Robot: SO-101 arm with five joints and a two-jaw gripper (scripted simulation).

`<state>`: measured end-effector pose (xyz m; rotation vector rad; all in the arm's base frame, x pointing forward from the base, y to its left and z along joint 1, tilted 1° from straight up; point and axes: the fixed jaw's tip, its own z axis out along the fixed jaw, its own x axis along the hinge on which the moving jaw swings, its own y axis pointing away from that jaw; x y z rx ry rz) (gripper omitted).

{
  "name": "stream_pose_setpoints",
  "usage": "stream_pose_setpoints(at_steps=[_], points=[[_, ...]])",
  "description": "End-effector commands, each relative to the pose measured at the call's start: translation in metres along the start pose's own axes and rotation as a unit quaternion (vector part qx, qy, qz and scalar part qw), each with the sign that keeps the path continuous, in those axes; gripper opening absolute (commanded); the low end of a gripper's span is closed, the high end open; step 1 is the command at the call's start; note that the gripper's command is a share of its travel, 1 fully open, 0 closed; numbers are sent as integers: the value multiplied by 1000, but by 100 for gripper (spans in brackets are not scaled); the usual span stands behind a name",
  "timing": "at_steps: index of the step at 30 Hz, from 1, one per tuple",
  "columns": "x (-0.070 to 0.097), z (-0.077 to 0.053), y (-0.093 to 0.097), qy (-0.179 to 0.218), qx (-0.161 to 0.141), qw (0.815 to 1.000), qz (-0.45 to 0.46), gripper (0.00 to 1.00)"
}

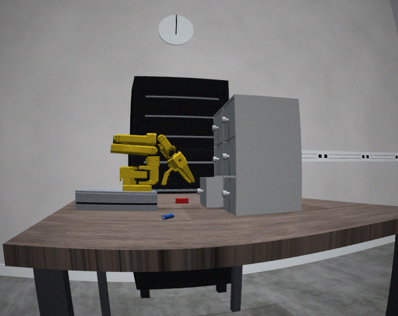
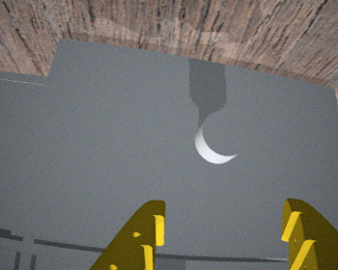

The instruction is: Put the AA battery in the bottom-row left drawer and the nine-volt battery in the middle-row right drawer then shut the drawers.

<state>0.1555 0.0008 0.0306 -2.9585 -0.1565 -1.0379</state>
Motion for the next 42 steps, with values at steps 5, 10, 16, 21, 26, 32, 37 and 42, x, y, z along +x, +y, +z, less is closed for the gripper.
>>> stream_pose_setpoints(at_steps=[5, 10, 16, 21, 26, 32, 37, 42], points=[[-2, 2, -1, -2, 2, 1000, 2, 21], [-1, 5, -1, -2, 2, 1000, 2, 21], [2, 14, -1, -2, 3, 1000, 2, 21], [3, 18, -1, -2, 3, 1000, 2, 21], [7, 17, -1, 12, 3, 1000, 2, 21], [7, 17, -1, 12, 3, 1000, 2, 21], [7, 17, -1, 12, 3, 1000, 2, 21], [7, 17, -1, 12, 3, 1000, 2, 21]])
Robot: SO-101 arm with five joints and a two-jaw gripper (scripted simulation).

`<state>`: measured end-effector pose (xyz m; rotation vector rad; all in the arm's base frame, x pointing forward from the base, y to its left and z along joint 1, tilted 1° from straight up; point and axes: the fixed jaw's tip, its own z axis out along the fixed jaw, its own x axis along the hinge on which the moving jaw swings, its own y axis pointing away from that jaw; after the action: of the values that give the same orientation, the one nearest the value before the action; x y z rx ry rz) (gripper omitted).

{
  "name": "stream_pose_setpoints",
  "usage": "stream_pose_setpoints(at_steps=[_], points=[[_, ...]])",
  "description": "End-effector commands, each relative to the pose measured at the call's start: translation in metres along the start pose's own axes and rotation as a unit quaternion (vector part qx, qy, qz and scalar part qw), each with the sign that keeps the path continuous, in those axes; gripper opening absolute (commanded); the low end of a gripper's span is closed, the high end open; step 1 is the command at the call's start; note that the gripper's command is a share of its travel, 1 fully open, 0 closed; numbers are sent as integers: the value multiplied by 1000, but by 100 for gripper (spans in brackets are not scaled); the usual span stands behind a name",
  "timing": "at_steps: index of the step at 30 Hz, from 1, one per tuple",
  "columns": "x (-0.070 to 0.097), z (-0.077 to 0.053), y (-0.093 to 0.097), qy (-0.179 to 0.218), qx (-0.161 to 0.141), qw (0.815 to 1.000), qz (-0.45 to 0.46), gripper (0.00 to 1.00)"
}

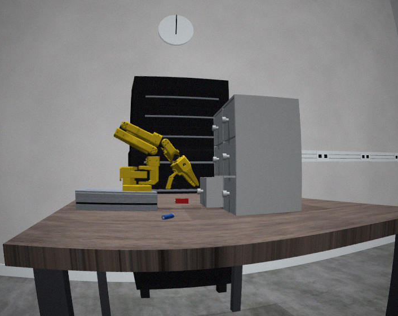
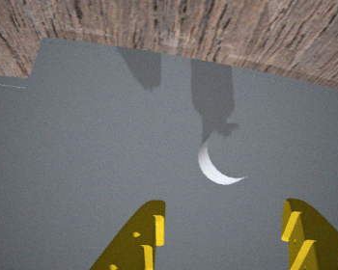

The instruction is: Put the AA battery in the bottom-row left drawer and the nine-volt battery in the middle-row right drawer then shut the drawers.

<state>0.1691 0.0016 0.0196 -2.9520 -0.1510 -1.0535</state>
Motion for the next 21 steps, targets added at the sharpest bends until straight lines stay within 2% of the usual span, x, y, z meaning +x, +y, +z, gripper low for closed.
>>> stream_pose_setpoints(at_steps=[1, 11, 21], points=[[3, 1, -2, 6, 3, 1000, 1, 21], [2, 18, -2, 7, 4, 1000, 1, 21], [6, 17, -2, 16, 4, 1000, 1, 21]])
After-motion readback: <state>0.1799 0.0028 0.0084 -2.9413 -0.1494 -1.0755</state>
